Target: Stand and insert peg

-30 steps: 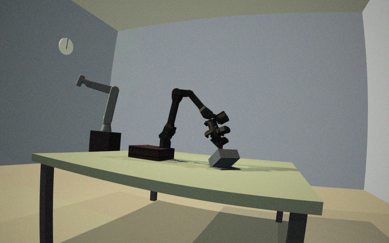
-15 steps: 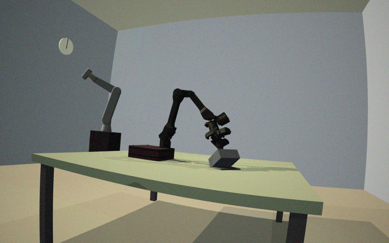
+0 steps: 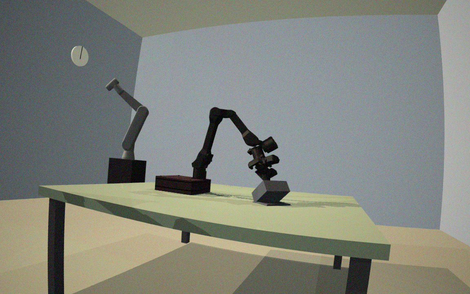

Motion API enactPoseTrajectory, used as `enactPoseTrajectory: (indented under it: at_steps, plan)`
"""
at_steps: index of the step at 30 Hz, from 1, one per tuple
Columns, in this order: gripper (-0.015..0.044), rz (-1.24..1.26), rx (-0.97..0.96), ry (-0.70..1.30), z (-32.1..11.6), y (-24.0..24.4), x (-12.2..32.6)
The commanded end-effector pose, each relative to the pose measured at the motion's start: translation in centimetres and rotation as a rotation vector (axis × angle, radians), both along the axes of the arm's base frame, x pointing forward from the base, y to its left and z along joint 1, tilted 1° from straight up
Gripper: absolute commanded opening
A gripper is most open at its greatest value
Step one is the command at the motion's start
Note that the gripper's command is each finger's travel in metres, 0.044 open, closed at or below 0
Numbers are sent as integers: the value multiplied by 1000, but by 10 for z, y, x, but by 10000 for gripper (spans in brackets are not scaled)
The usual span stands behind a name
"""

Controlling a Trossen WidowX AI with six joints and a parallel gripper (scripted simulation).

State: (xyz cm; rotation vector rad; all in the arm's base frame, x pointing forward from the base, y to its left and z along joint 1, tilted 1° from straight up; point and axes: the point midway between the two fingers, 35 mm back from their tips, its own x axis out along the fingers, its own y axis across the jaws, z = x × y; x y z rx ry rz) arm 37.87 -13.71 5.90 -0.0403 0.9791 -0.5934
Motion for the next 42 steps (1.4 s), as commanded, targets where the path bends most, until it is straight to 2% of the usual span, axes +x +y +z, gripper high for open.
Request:
enactPoseTrajectory:
  at_steps: [1, 3, 20, 42]
  plan:
    - [0, 0, 0, 0, 0, 0, 0]
    - [0, 0, 0, 0, 0, 0, 0]
    - [440, 1, 0, 0, 3, 2, -1]
    - [440, 6, 4, 1, 33, 21, -13]
